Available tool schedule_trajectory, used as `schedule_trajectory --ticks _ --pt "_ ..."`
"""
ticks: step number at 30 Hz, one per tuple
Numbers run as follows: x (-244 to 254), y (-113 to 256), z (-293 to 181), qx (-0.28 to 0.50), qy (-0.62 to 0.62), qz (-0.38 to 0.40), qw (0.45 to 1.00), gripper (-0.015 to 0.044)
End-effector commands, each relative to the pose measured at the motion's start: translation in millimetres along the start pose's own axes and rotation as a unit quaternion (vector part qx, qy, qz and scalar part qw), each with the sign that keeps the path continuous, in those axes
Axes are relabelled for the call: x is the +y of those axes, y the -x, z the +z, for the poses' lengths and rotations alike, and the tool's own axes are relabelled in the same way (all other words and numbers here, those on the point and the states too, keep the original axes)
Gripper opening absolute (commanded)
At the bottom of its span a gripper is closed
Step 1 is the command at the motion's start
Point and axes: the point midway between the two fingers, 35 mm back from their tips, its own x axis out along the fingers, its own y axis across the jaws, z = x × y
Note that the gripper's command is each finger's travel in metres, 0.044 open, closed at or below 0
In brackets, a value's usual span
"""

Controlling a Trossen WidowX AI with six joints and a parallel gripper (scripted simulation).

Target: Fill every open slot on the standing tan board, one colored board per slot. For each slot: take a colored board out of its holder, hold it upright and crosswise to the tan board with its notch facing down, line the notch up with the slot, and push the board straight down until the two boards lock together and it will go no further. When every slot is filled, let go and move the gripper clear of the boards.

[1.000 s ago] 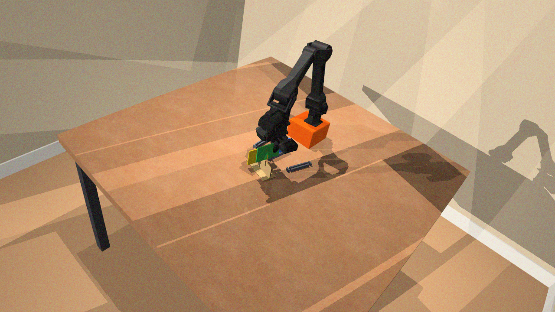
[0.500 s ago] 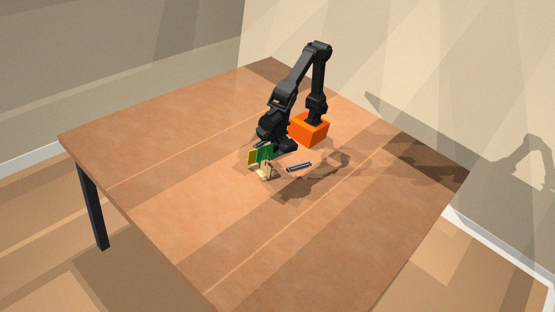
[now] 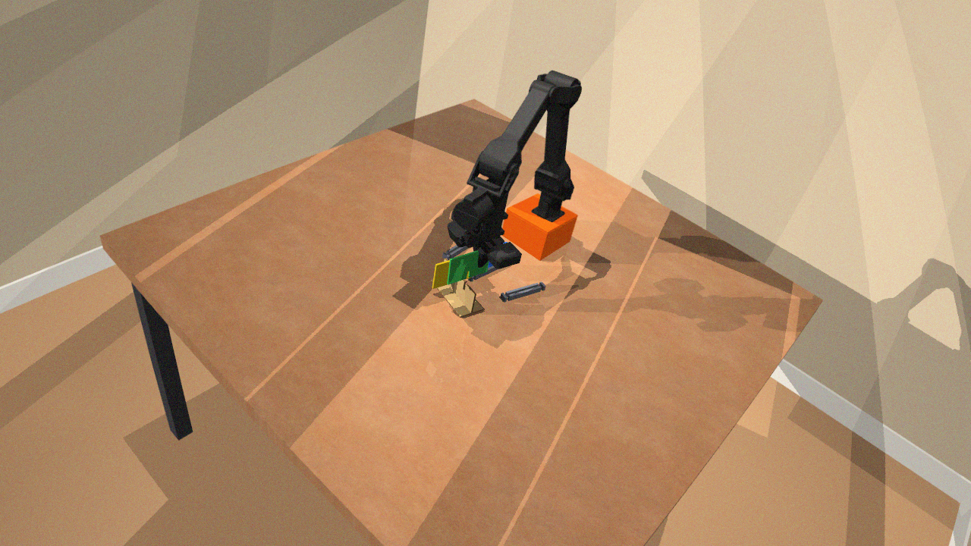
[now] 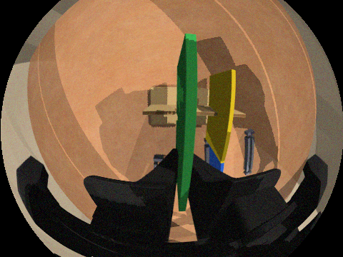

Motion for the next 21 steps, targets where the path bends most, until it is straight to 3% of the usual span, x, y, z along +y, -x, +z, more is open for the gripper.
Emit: schedule_trajectory --ticks 1,21 --pt "0 0 1 -0.002 0.002 -0.001 1.0 0.0" --pt "0 -12 1 -0.002 0.002 -0.001 1.0 0.0"
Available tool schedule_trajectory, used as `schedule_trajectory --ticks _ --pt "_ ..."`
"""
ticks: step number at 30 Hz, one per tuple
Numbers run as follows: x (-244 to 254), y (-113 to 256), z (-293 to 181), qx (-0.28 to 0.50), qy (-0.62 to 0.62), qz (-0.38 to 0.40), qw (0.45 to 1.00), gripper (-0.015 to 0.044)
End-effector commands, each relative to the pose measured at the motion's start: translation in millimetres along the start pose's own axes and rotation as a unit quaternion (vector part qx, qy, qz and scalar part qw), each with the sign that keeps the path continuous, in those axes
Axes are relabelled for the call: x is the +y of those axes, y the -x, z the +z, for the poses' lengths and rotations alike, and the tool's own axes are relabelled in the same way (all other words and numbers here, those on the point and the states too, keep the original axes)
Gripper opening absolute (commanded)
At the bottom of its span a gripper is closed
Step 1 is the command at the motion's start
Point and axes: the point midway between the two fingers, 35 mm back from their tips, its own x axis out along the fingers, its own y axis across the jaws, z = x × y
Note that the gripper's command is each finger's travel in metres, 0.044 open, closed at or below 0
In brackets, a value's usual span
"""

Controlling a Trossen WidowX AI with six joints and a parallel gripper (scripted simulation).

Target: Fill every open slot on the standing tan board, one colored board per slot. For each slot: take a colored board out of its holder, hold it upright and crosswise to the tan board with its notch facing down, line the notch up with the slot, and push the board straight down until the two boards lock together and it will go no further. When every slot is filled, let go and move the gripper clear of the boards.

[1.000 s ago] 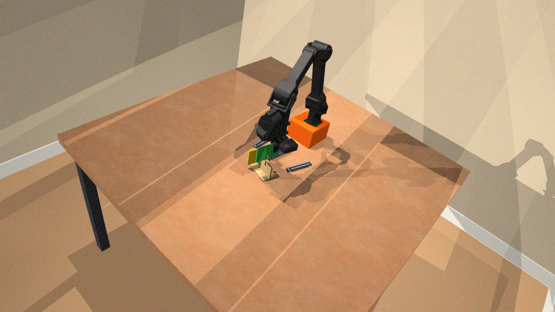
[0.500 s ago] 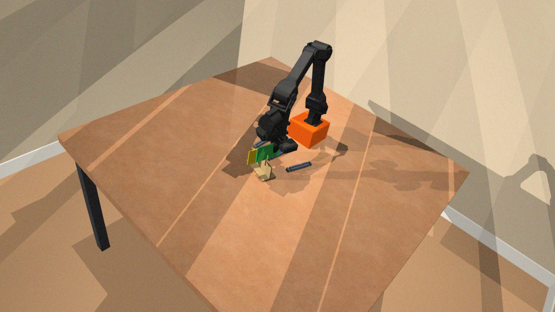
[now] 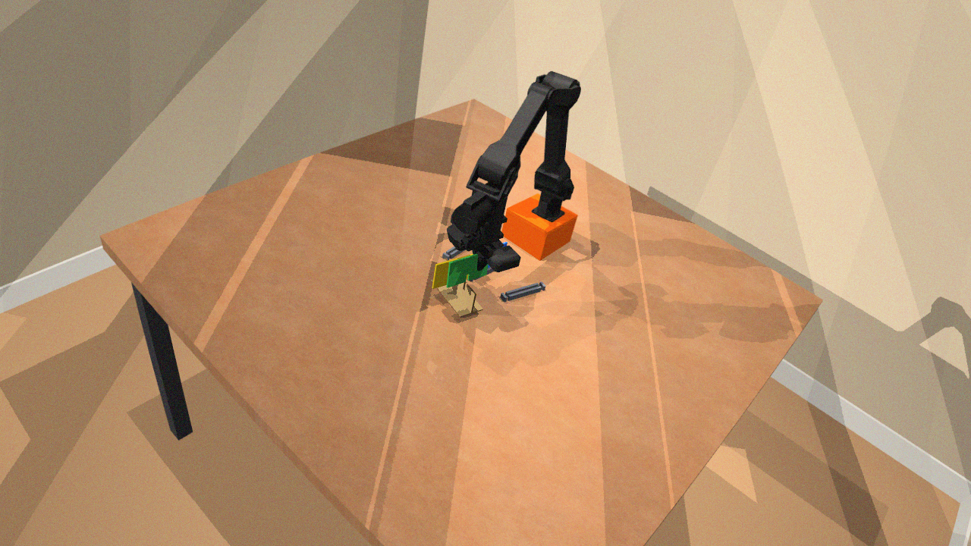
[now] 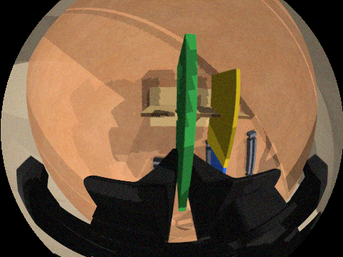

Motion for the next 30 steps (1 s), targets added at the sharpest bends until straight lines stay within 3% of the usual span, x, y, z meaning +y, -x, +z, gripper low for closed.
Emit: schedule_trajectory --ticks 1,30 --pt "0 -3 1 -0.001 0.002 -0.001 1.0 0.0" --pt "0 -23 1 -0.001 0.002 -0.001 1.0 0.0"
